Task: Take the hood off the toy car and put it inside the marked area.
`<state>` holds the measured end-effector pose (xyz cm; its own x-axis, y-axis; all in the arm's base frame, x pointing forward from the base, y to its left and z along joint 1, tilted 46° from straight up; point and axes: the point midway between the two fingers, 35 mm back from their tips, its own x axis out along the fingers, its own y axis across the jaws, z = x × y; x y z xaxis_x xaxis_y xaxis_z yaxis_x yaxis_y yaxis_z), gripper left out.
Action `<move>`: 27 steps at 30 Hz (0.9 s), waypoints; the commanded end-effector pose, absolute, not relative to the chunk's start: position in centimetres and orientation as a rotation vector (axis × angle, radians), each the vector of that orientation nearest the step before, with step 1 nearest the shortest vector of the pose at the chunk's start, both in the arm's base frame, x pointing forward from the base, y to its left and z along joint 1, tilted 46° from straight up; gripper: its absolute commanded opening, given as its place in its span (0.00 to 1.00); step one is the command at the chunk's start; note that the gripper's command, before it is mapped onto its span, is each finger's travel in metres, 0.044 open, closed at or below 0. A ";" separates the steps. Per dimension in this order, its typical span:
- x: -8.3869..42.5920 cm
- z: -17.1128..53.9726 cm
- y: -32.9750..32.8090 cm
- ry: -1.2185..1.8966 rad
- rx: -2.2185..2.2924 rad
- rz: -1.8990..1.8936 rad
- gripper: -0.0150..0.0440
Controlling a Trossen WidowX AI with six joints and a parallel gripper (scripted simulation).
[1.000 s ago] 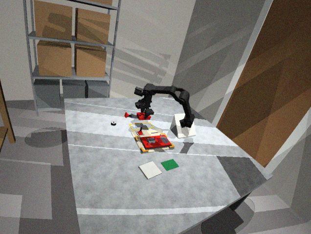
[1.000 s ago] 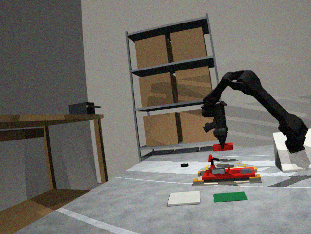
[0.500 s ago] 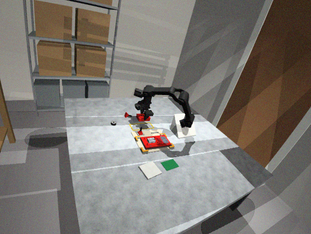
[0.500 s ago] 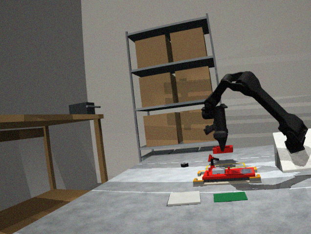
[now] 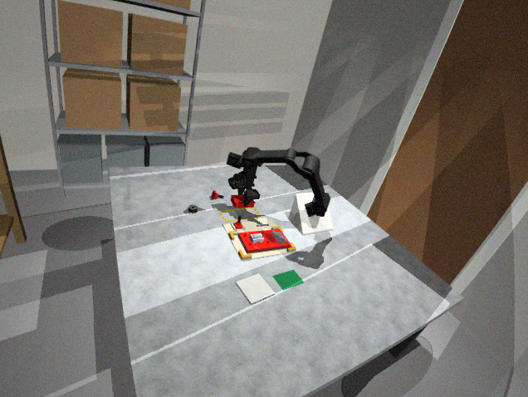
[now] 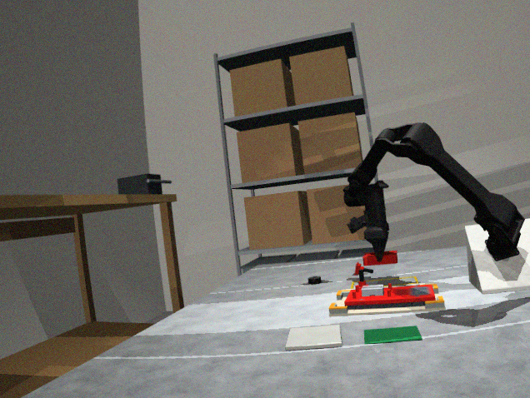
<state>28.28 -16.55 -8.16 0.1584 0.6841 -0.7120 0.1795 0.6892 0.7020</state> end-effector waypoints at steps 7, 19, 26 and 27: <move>28.3 -8.7 -15.7 1.399 0.791 0.422 0.25; 28.4 -9.4 -15.1 1.398 0.791 0.422 0.25; 28.5 -9.7 -14.7 1.398 0.792 0.423 0.25; 28.5 -9.8 -14.6 1.398 0.792 0.423 0.25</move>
